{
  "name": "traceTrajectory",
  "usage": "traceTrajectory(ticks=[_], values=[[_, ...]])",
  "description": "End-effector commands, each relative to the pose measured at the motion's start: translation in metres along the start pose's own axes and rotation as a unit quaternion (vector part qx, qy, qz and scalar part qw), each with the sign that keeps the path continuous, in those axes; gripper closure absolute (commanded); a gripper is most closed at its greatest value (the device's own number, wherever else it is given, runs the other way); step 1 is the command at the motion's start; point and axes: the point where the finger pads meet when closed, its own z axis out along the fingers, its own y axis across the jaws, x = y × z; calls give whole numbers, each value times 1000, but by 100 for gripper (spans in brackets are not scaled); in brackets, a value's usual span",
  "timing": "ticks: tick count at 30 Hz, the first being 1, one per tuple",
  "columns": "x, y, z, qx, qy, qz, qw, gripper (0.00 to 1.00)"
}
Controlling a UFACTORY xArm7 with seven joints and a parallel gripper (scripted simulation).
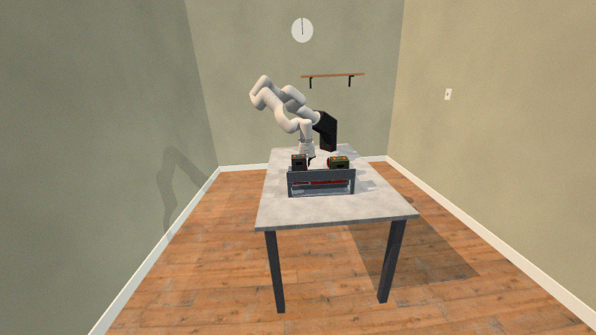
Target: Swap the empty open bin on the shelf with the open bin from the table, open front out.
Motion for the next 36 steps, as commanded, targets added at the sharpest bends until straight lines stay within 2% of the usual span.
traceTrajectory(ticks=[1, 24, 36], values=[[-1, 1, -8, -1, -2, 0, 1000, 90], [2, 1, -43, -1, -2, 0, 1000, 90], [2, 1, -54, -1, -2, 0, 1000, 90]])
